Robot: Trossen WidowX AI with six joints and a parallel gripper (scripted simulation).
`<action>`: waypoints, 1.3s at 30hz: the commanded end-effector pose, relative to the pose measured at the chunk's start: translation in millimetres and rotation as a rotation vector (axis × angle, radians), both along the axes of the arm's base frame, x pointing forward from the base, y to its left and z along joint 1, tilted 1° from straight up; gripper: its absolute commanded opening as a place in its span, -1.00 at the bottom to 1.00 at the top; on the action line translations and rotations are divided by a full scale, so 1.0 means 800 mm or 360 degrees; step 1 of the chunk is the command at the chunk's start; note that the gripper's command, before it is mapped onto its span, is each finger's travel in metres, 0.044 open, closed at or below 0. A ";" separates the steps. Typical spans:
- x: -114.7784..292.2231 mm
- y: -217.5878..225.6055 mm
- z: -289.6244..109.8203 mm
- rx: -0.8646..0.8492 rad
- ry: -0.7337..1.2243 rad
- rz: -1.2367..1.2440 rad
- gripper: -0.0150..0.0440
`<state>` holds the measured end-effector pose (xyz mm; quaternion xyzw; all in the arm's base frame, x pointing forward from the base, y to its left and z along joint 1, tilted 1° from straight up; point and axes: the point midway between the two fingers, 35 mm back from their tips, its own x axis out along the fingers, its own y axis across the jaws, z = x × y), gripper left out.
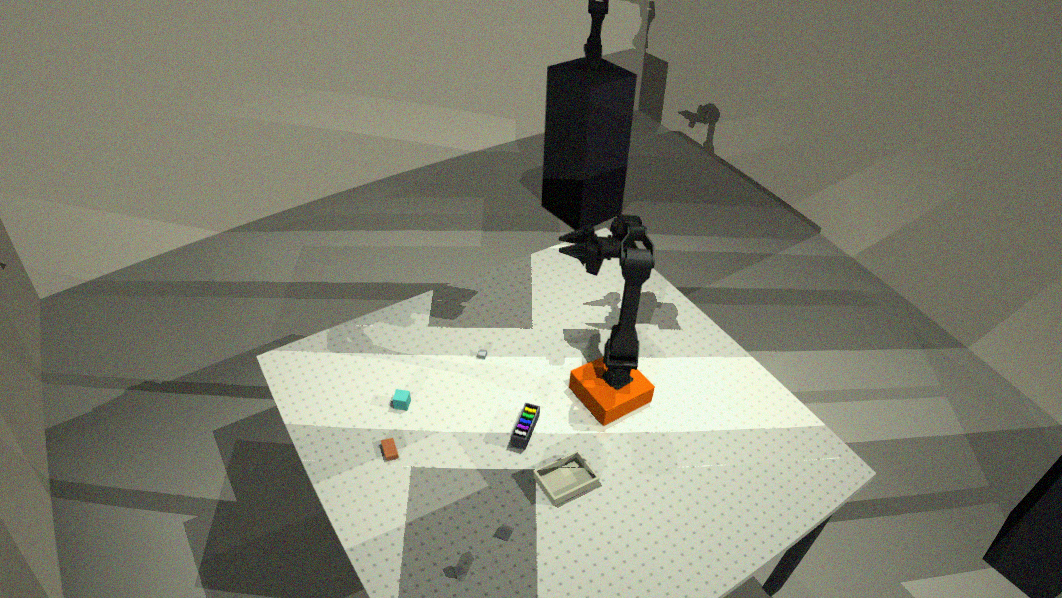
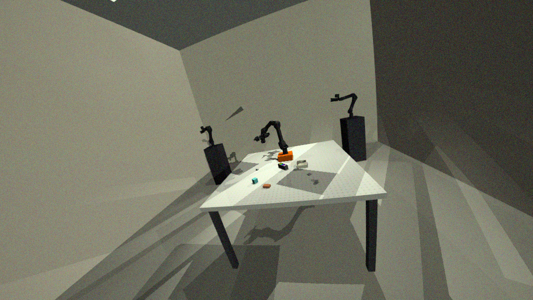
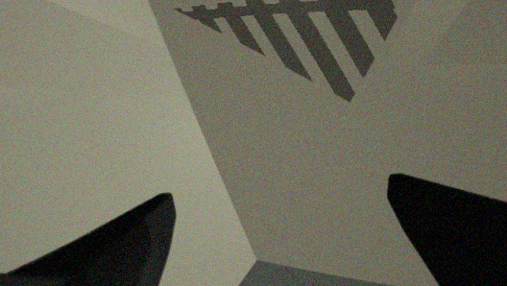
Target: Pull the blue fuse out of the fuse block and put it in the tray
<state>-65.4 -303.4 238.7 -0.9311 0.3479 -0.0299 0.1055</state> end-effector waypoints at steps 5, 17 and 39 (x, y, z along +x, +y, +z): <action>0.023 -0.006 -0.018 -0.0120 0.0263 0.0155 0.42; 0.189 0.023 -0.095 -0.1404 0.1341 0.1334 -0.24; 0.349 0.139 -0.171 -0.4010 0.1045 0.2680 -0.24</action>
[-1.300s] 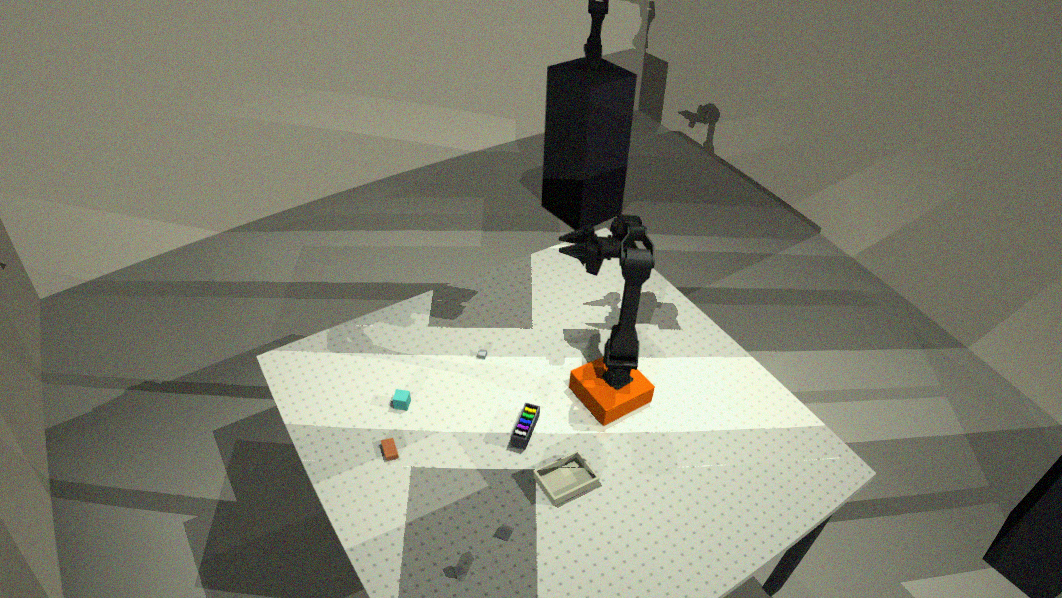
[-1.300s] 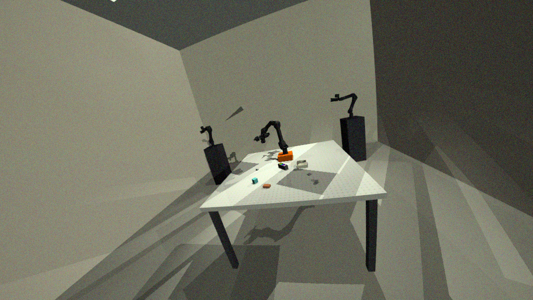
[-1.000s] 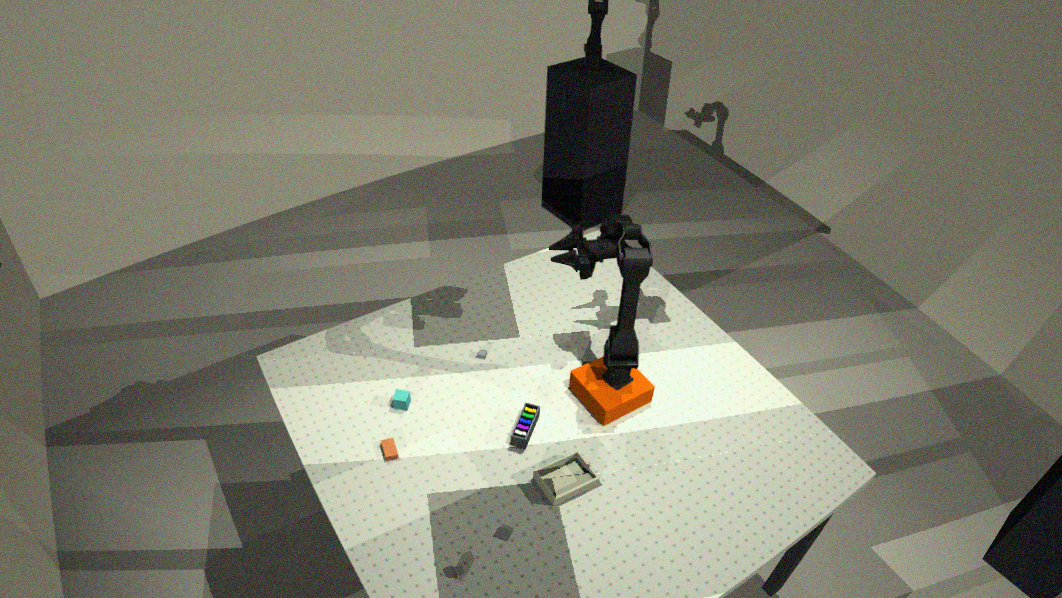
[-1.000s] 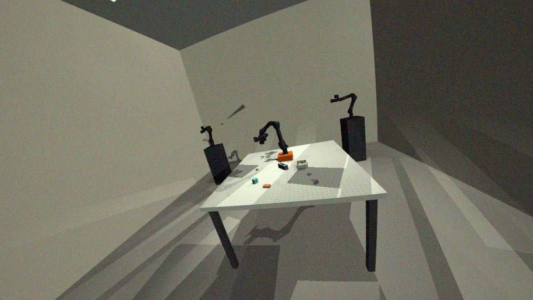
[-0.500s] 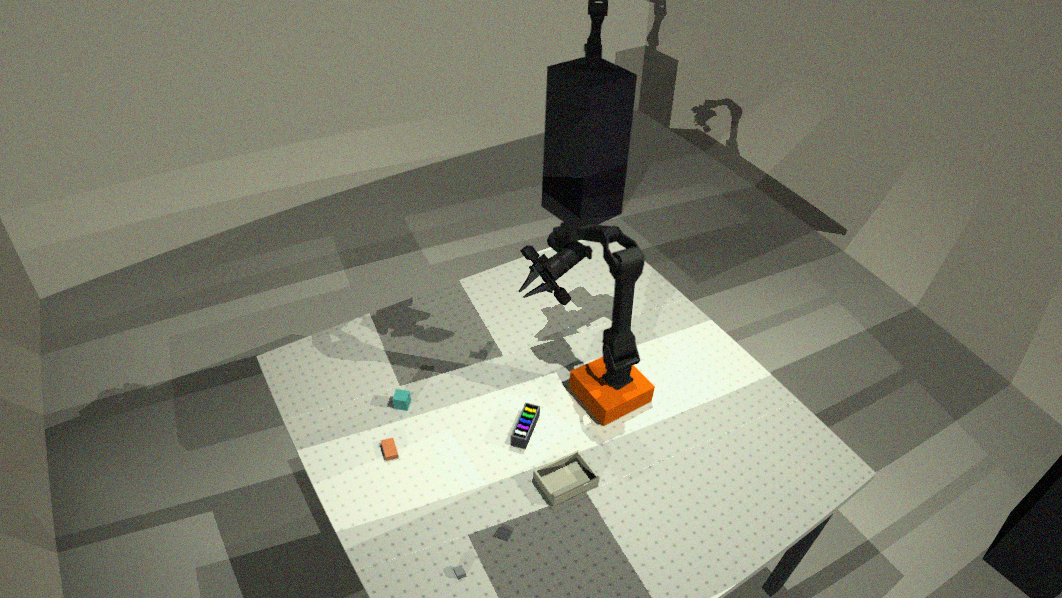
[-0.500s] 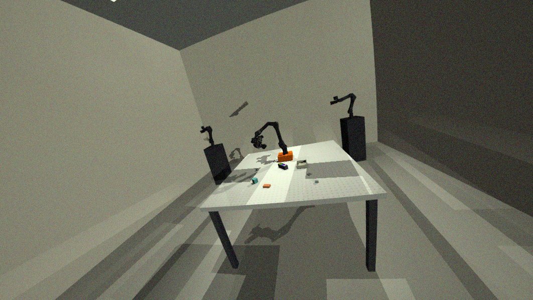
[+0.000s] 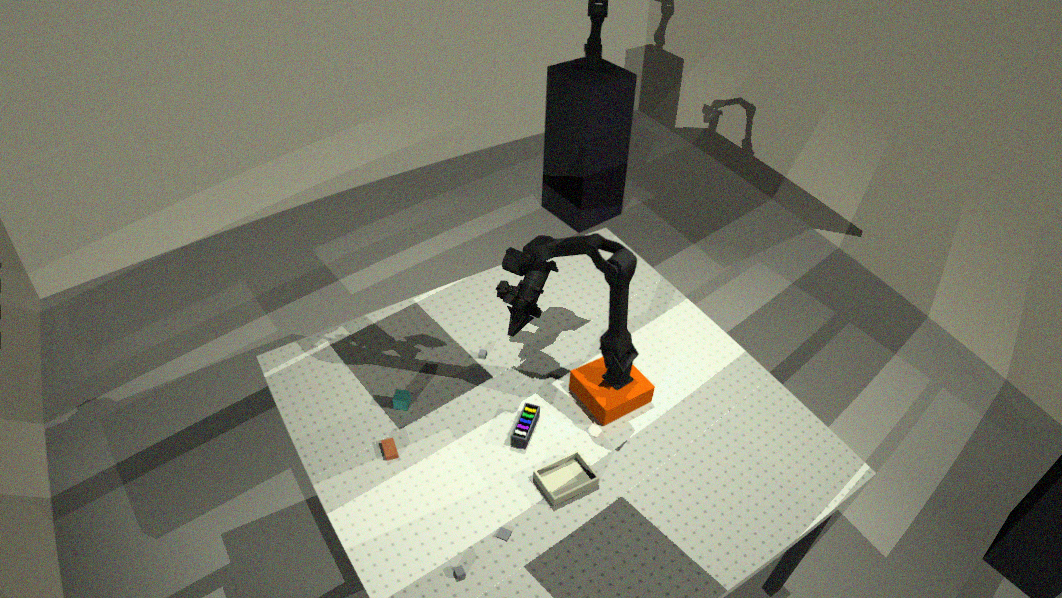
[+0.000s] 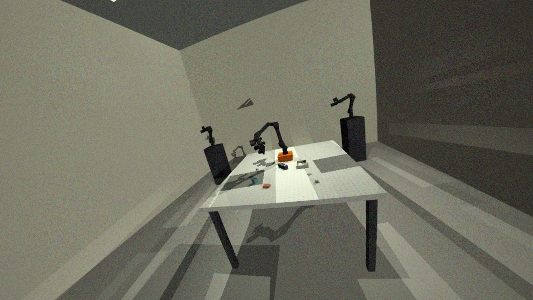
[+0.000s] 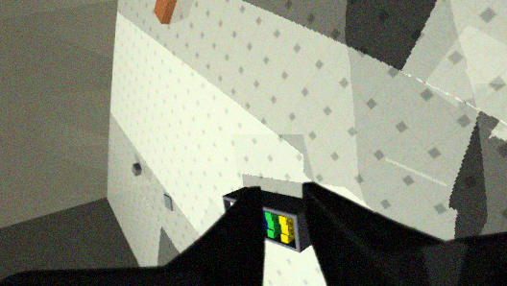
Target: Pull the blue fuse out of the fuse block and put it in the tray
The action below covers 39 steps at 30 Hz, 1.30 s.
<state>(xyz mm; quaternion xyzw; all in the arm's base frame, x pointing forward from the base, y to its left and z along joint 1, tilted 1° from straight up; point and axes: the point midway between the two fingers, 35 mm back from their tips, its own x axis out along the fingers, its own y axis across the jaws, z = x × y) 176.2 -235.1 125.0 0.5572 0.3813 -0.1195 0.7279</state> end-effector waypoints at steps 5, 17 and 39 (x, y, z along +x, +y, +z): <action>0.069 0.096 -0.044 -0.0746 -0.0039 0.1438 -0.24; 0.110 0.187 -0.085 -0.1537 -0.0377 0.3316 -0.24; 0.132 0.229 -0.099 -0.1877 -0.0830 0.4746 -0.24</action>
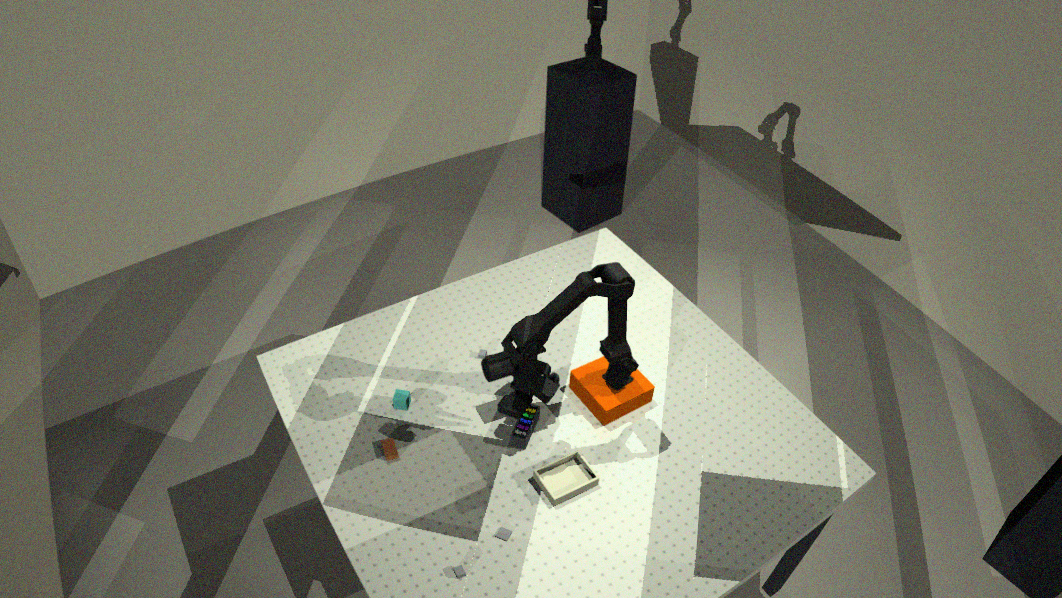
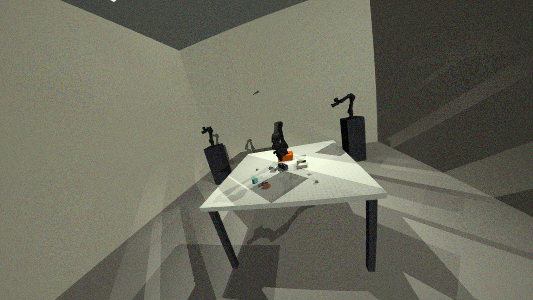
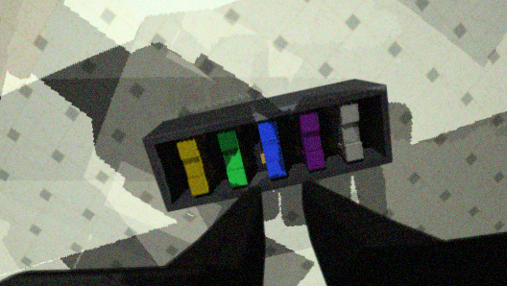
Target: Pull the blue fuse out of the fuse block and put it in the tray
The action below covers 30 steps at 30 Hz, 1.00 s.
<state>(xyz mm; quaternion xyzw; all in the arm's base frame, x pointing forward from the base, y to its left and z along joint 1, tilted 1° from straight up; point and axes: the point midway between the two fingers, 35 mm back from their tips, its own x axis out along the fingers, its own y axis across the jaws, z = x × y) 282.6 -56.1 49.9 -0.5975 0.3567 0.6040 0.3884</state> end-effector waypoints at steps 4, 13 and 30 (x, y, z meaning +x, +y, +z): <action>-0.001 0.006 -0.005 -0.0063 0.0018 0.0211 -0.24; -0.001 0.006 -0.009 -0.0063 0.0018 0.0211 -0.24; 0.000 0.007 -0.030 -0.0063 0.0018 0.0211 -0.24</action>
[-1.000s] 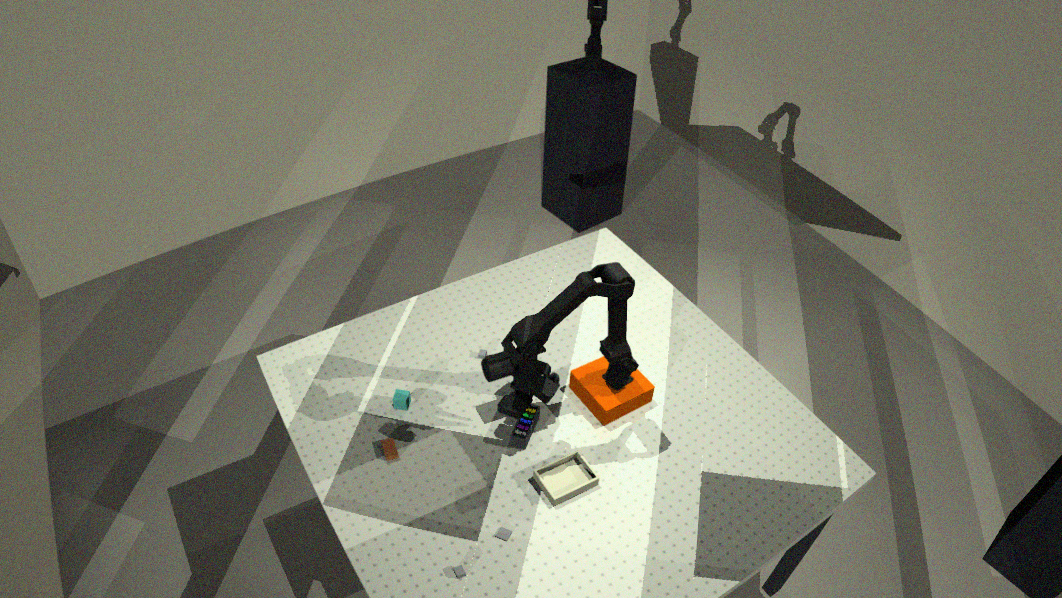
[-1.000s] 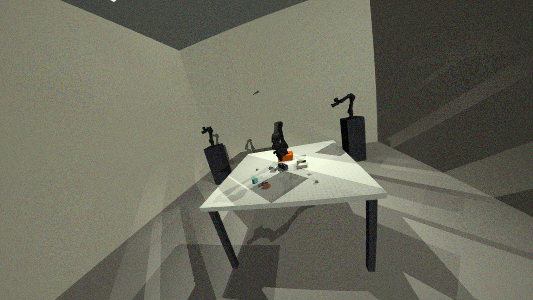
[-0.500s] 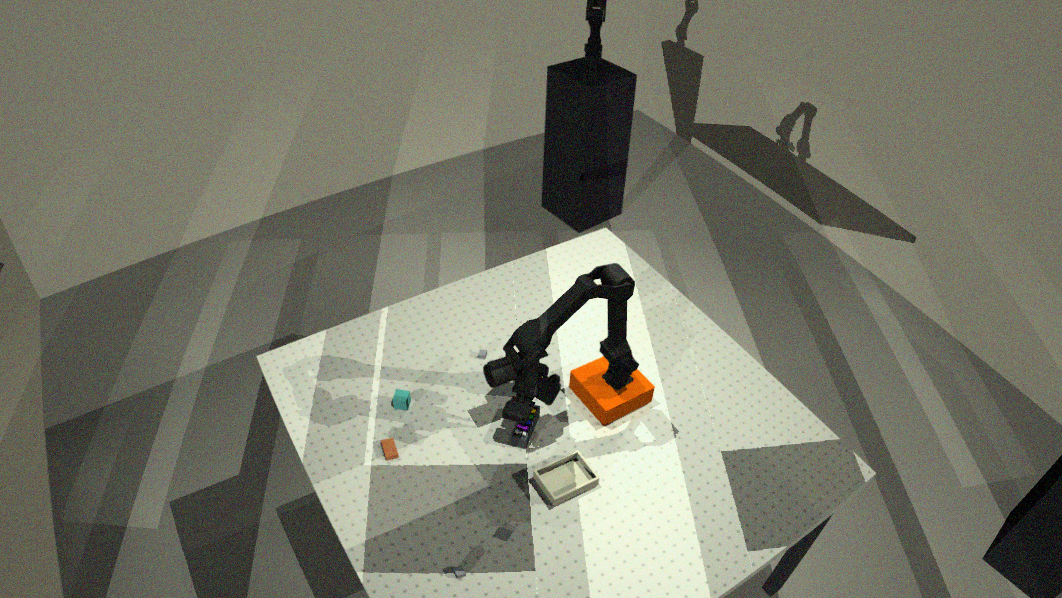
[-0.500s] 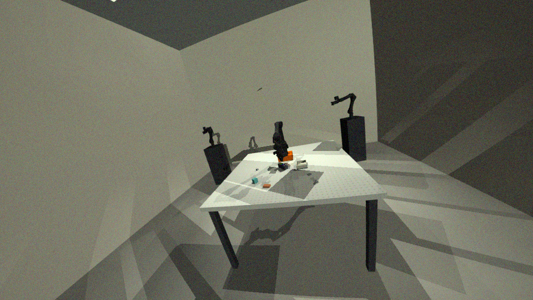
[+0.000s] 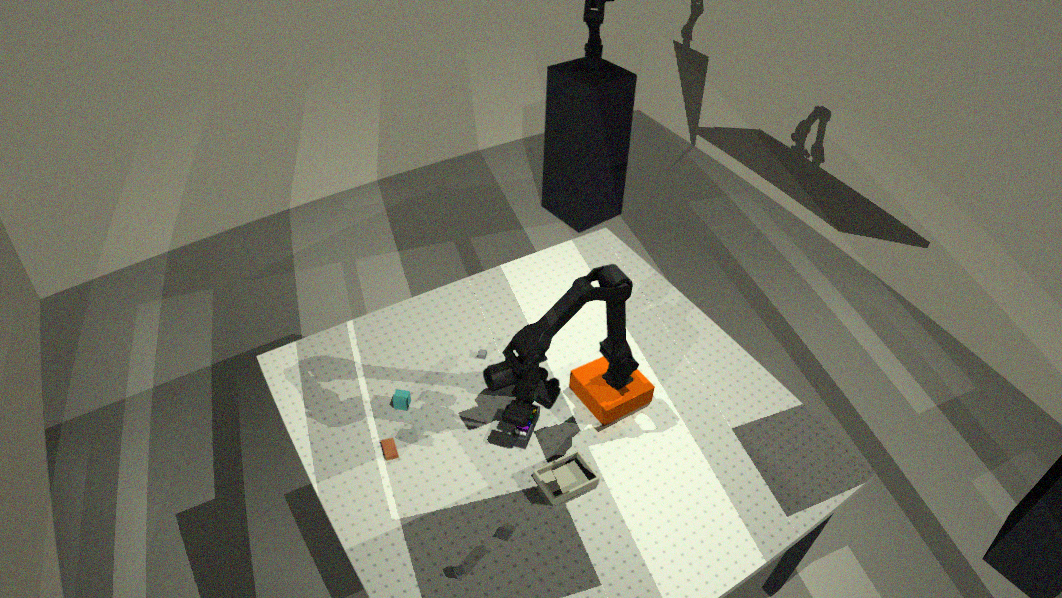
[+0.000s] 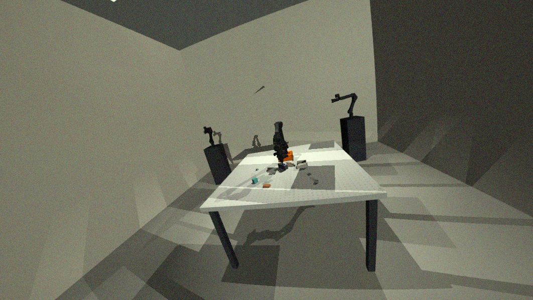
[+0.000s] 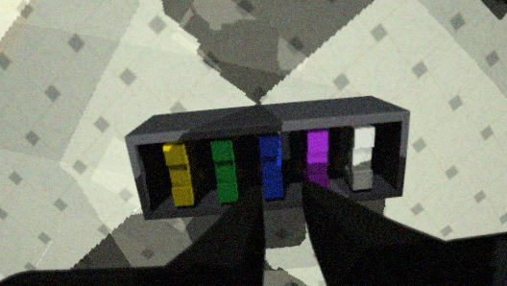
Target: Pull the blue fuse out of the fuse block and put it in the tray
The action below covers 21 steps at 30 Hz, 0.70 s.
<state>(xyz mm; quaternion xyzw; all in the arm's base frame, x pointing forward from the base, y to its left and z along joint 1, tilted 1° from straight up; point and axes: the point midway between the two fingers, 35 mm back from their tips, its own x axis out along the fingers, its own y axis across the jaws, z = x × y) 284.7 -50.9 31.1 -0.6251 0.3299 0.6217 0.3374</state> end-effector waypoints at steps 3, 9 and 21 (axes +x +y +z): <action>-0.003 0.000 -0.010 -0.0004 0.0013 0.0009 -0.24; -0.003 0.001 -0.017 -0.0004 0.0013 0.0009 -0.24; -0.003 0.001 -0.020 -0.0004 0.0013 0.0009 -0.24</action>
